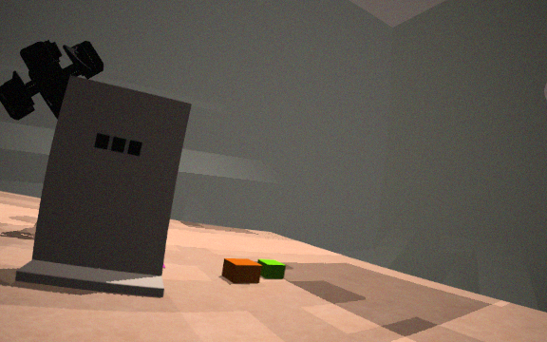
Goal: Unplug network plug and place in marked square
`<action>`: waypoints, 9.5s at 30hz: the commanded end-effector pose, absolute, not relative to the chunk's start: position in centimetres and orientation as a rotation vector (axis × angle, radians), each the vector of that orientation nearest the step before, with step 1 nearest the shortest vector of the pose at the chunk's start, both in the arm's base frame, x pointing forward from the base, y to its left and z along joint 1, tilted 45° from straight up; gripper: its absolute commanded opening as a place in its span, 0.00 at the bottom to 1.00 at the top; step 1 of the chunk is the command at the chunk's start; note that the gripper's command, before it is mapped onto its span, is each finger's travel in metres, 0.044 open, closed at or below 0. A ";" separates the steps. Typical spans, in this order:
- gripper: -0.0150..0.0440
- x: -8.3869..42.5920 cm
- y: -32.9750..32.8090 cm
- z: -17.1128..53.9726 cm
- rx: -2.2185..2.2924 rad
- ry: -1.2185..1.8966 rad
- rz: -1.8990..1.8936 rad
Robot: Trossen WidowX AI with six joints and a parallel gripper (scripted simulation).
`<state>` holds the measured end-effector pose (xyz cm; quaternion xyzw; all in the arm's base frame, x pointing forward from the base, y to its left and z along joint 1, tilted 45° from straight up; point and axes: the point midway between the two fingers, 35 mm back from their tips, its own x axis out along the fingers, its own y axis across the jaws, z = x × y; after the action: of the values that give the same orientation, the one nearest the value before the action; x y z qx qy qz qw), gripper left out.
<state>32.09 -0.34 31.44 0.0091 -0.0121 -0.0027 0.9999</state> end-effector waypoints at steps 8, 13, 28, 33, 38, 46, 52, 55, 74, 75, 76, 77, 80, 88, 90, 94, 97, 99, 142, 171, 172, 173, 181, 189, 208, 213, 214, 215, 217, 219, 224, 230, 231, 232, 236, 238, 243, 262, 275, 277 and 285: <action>0.58 31.8 0.3 28.0 0.154 0.010 0.014; 0.52 31.4 0.8 25.3 0.258 0.038 0.026; 0.52 29.0 2.1 17.5 0.567 0.131 0.043; 0.52 27.9 2.4 15.0 0.669 0.164 0.043; 0.52 26.7 2.7 12.7 0.766 0.196 0.039; 0.52 27.0 2.7 12.5 0.780 0.199 0.039; 0.52 28.0 2.7 12.8 0.781 0.195 0.041; 0.52 28.6 2.7 12.9 0.781 0.192 0.041; 0.52 32.2 2.3 12.6 0.782 0.178 0.046; 0.52 32.4 2.3 12.6 0.782 0.177 0.046; 0.52 32.5 2.3 12.5 0.783 0.177 0.046; 0.52 32.5 2.3 12.5 0.783 0.177 0.046; 0.52 32.7 2.3 12.6 0.783 0.177 0.046; 0.52 33.8 2.2 12.7 0.782 0.176 0.047; 0.52 34.1 2.2 12.8 0.782 0.176 0.047; 0.52 34.7 2.2 12.8 0.782 0.176 0.047; 0.52 35.1 2.1 12.9 0.782 0.176 0.047; 0.52 35.4 2.1 12.9 0.782 0.175 0.047; 0.29 38.4 1.8 12.9 0.782 0.174 0.048; 0.25 37.2 2.0 12.7 0.782 0.175 0.047; 0.25 37.1 2.0 12.7 0.782 0.175 0.047; 0.25 37.0 2.0 12.7 0.782 0.175 0.047; 0.25 36.6 2.0 12.7 0.782 0.175 0.047; 0.25 36.1 2.1 12.6 0.782 0.175 0.047; 0.25 34.9 2.3 12.5 0.782 0.176 0.047; 0.25 34.6 2.3 12.5 0.782 0.176 0.047; 0.25 34.6 2.3 12.5 0.782 0.176 0.047; 0.25 34.5 2.3 12.5 0.782 0.176 0.047; 0.25 34.4 2.3 12.5 0.782 0.176 0.047; 0.25 34.3 2.3 12.4 0.783 0.176 0.047; 0.25 34.0 2.4 12.4 0.783 0.176 0.047; 0.25 33.7 2.4 12.4 0.783 0.176 0.047; 0.25 33.6 2.4 12.4 0.783 0.176 0.047; 0.25 33.6 2.4 12.4 0.783 0.176 0.047; 0.25 33.4 2.4 12.4 0.783 0.176 0.047; 0.25 33.3 2.4 12.4 0.783 0.176 0.047; 0.25 33.0 2.4 12.4 0.783 0.177 0.046; 0.25 32.2 2.5 12.4 0.783 0.177 0.046; 0.25 32.0 3.4 13.3 0.782 0.176 0.049; 0.25 31.9 3.7 13.5 0.782 0.177 0.049; 0.25 31.4 5.0 14.7 0.784 0.178 0.048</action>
<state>31.56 4.51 14.19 0.3789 0.0875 0.0234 0.9210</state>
